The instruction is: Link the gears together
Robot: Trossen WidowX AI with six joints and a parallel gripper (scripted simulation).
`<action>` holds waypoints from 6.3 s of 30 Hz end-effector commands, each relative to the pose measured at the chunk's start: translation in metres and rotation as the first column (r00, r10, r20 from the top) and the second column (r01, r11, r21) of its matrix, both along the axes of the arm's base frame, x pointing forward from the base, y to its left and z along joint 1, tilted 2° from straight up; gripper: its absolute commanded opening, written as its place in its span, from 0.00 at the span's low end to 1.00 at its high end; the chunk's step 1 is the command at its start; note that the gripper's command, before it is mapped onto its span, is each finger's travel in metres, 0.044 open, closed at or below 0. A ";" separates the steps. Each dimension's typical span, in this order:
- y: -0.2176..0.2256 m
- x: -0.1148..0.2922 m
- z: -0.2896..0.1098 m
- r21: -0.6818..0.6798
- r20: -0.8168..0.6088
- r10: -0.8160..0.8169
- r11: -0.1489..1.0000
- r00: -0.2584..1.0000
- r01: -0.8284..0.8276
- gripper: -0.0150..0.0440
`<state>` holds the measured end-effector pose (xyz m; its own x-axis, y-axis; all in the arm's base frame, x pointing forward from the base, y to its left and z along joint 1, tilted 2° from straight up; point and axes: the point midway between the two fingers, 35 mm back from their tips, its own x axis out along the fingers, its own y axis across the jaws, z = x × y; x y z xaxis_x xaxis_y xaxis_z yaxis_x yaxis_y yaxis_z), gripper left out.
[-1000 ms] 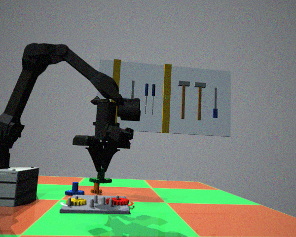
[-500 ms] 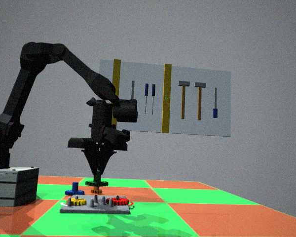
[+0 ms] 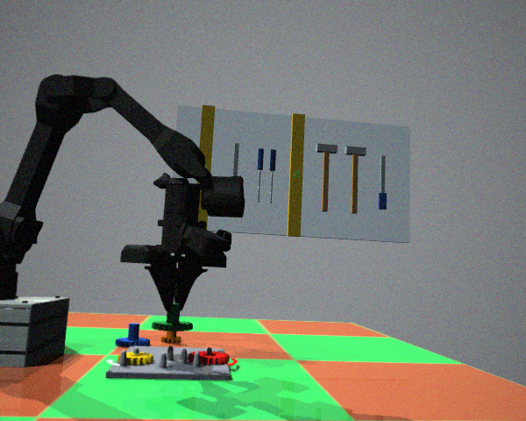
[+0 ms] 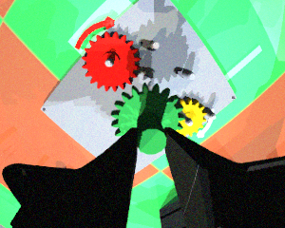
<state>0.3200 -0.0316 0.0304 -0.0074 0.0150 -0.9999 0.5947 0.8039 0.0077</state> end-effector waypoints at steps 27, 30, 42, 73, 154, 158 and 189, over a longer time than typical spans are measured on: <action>0.000 0.000 -0.039 -0.005 0.002 -0.014 1.000 1.000 0.014 0.25; 0.000 -0.001 -0.041 -0.005 0.001 -0.065 0.998 0.998 0.065 0.25; -0.001 0.000 -0.041 -0.006 0.001 -0.106 0.994 0.994 0.106 0.25; 0.000 -0.001 -0.045 -0.005 0.003 0.046 0.999 0.999 -0.046 0.43; 0.116 -0.013 0.063 -0.001 0.017 0.079 0.997 0.997 -0.079 1.00; 0.173 -0.036 0.072 0.008 0.013 0.060 0.998 0.998 -0.060 1.00; 0.291 -0.141 0.094 0.023 -0.012 0.010 1.000 1.000 -0.010 1.00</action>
<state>0.1800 0.2591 0.1240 -0.0180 0.0348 -0.9992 0.5821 0.8130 0.0178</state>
